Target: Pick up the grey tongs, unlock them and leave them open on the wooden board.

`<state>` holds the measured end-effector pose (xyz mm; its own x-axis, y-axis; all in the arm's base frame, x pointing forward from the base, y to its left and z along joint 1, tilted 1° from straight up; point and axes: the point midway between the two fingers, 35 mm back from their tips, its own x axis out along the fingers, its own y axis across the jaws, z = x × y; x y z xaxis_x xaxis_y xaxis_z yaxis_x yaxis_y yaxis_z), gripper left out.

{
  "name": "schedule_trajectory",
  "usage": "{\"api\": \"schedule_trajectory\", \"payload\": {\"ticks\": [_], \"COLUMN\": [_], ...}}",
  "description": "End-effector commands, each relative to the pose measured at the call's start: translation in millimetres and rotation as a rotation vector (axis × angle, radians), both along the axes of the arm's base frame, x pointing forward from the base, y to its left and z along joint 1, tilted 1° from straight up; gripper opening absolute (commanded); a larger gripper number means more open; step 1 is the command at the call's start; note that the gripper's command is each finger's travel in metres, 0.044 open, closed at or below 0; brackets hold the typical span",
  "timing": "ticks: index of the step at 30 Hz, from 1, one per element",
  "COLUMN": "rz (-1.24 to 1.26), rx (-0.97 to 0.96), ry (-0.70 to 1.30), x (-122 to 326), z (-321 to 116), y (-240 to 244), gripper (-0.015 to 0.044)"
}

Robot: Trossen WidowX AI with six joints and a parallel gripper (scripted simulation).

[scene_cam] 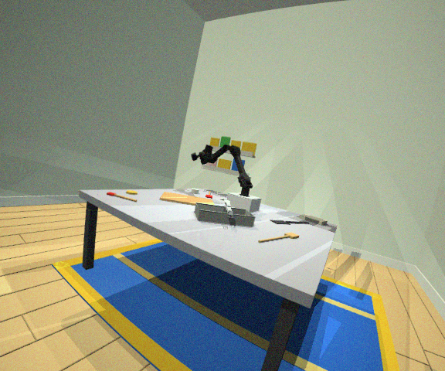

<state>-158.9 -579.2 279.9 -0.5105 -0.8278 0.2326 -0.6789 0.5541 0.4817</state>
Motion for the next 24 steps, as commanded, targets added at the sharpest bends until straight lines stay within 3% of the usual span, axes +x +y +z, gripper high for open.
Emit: {"api": "schedule_trajectory", "payload": {"ticks": [1,6,14,24], "rz": [0.003,0.045,0.192,0.44], "rx": [0.006,0.056,0.237,0.507], "ry": [0.003,0.021,0.171,0.528], "x": [2.4,34.1,140.5,306.6], "z": [-0.6,-6.3,-27.1,-66.5], "y": [-0.8,-8.2,-21.4,-3.1], "gripper": [0.0374,0.026,0.026,0.026]}}
